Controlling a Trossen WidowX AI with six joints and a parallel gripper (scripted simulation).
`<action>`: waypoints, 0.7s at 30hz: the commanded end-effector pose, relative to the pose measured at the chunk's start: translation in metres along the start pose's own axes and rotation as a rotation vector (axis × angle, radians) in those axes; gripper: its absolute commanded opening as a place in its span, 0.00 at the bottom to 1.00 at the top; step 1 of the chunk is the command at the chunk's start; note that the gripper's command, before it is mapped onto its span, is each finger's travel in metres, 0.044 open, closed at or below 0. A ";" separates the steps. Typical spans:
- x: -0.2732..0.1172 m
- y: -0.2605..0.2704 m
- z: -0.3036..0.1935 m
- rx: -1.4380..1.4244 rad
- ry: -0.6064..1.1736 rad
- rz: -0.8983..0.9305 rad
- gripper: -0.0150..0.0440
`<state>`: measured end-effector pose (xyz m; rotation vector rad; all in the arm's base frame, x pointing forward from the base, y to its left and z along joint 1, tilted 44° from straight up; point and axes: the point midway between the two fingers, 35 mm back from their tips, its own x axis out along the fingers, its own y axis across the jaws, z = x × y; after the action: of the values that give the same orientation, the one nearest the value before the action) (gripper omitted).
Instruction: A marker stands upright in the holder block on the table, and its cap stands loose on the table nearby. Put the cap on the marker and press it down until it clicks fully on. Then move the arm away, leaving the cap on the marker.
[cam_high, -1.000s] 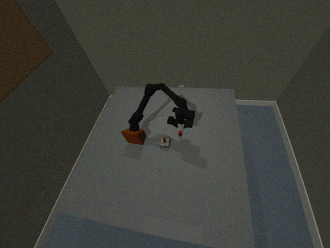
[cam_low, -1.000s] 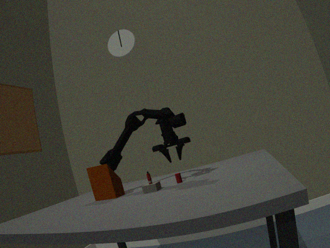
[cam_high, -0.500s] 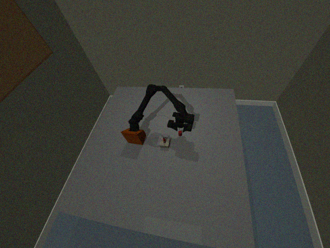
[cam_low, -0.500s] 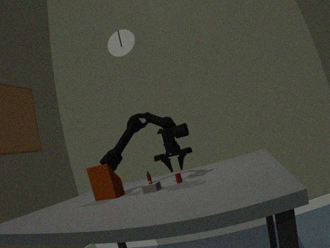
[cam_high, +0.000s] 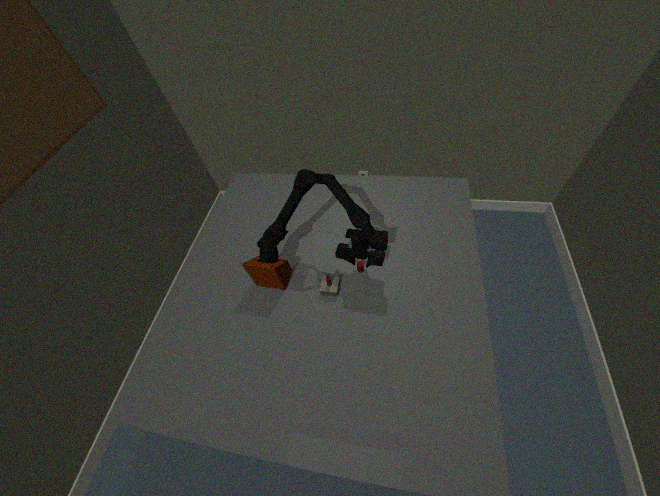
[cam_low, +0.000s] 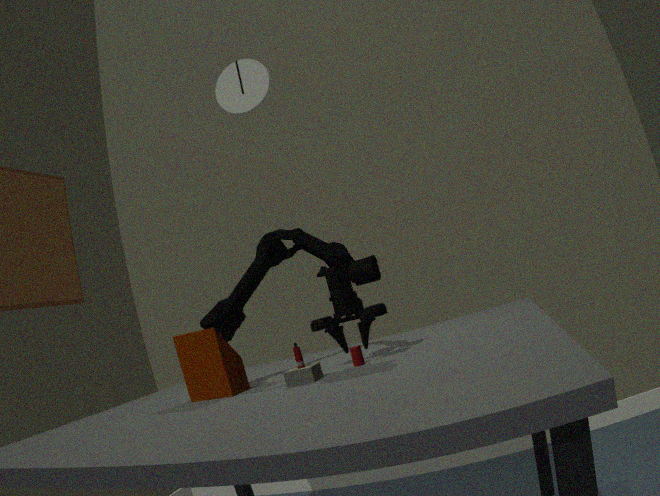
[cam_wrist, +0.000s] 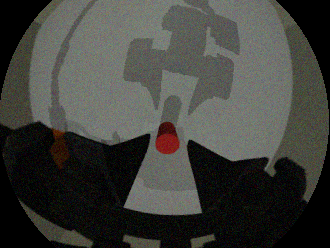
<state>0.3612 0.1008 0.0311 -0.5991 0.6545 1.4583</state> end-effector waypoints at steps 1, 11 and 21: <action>0.007 0.001 -0.001 0.009 -0.004 0.003 0.66; 0.023 0.002 0.000 0.009 -0.006 0.003 0.66; 0.026 0.003 0.000 0.009 -0.006 0.004 0.46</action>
<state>0.3585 0.1186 0.0122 -0.5933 0.6567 1.4612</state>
